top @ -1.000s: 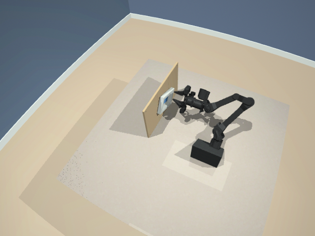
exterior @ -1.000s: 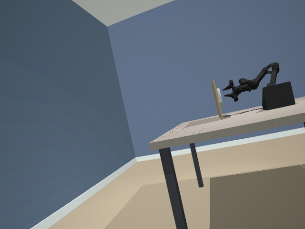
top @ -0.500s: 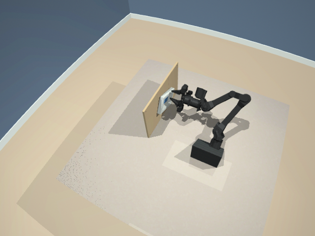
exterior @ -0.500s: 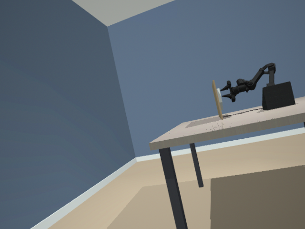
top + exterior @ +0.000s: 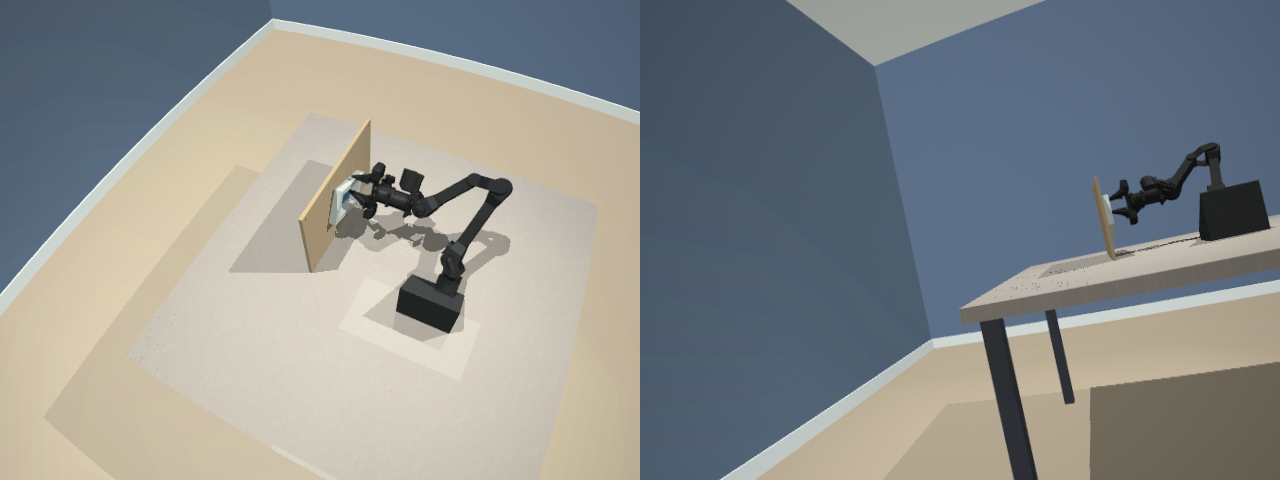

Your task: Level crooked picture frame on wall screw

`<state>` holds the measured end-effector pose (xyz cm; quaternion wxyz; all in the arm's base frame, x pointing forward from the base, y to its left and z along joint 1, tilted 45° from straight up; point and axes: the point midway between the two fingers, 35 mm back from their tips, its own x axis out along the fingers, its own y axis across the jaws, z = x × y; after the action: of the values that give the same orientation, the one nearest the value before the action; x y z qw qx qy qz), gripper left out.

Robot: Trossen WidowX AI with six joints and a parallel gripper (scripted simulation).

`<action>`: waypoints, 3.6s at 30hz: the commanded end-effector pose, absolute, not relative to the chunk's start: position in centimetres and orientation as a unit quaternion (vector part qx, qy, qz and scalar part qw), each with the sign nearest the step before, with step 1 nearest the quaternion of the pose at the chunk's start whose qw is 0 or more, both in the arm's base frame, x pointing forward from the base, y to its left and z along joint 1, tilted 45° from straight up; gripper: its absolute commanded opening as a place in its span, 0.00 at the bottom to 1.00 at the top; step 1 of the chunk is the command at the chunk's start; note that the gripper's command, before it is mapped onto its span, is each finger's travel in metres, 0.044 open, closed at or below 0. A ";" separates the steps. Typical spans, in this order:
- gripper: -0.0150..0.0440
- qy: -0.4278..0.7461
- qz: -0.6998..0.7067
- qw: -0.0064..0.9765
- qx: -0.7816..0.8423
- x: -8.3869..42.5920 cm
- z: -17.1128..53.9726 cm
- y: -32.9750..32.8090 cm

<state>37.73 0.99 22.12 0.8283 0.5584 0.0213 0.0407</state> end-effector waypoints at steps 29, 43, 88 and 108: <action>0.69 0.019 0.040 0.827 0.560 37.9 22.2 0.9; 0.30 0.019 0.040 0.827 0.560 37.9 22.2 0.9; 0.25 0.019 0.040 0.827 0.560 37.8 23.3 1.4; 0.25 0.019 0.040 0.827 0.560 37.8 23.2 1.3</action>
<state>37.80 1.13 23.00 0.8284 0.5588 0.0202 0.0330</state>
